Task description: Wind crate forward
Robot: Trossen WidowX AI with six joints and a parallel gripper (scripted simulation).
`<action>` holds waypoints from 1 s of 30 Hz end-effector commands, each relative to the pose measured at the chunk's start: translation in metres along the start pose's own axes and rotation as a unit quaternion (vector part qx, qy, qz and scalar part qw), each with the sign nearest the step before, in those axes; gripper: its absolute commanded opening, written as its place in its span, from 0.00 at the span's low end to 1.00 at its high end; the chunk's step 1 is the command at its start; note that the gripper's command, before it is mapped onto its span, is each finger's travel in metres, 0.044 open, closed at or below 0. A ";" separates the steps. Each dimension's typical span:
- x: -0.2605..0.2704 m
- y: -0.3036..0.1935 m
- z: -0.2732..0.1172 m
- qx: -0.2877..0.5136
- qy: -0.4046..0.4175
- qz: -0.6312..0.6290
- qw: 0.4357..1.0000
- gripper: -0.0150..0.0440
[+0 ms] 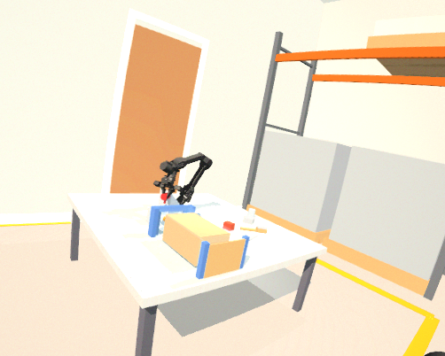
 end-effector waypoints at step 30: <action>-0.057 0.023 0.010 0.001 -0.019 0.000 1.000 0.25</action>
Point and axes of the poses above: the point midway between the two fingers, 35 mm back from their tips, its own z axis out along the fingers, its own x axis across the jaws, y = z × x, the point moved 3 cm from there along -z, back along the fingers
